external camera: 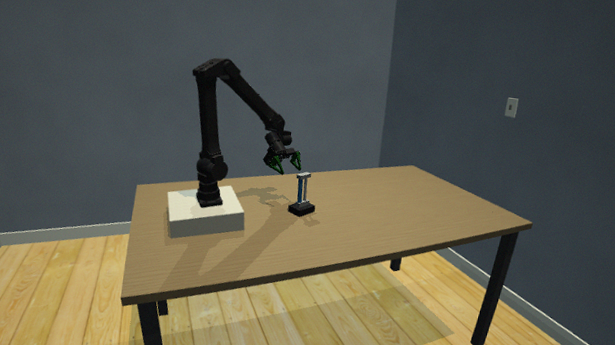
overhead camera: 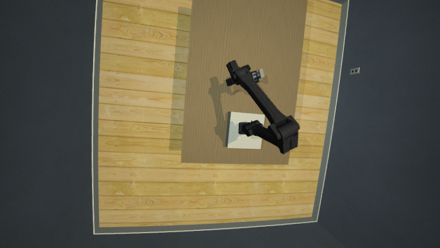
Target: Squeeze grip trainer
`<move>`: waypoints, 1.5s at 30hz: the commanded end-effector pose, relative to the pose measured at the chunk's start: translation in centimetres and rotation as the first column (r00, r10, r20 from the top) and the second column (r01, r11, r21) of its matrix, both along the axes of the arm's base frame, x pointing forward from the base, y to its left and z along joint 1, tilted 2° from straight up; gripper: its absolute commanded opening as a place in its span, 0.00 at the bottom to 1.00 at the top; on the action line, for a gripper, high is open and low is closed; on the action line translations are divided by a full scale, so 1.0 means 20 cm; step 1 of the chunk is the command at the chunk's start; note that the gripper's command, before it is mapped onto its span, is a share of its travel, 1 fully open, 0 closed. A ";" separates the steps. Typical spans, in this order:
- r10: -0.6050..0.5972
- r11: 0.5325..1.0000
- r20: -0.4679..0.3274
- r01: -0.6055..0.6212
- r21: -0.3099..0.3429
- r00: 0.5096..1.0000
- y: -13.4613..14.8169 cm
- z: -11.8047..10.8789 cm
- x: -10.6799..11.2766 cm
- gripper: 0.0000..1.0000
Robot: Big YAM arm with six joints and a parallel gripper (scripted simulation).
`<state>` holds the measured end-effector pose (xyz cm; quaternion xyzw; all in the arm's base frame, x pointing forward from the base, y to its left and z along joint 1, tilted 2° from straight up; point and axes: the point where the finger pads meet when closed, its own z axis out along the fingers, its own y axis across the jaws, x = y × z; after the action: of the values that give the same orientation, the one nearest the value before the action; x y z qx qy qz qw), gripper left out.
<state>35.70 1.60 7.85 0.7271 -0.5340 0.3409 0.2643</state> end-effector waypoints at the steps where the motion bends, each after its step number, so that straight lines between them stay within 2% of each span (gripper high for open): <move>1: 0.038 0.999 0.006 -0.038 0.008 0.999 0.01 0.04 0.01 1.00; 6: 0.037 0.999 0.006 -0.037 0.008 0.999 0.01 0.04 0.01 1.00; 7: 0.037 0.999 0.006 -0.037 0.008 0.999 0.01 0.04 0.01 0.76; 45: 0.030 1.000 0.006 -0.030 0.007 1.000 -0.03 0.02 0.02 0.76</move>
<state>35.93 1.24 7.66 0.7351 -0.5245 0.3386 0.2646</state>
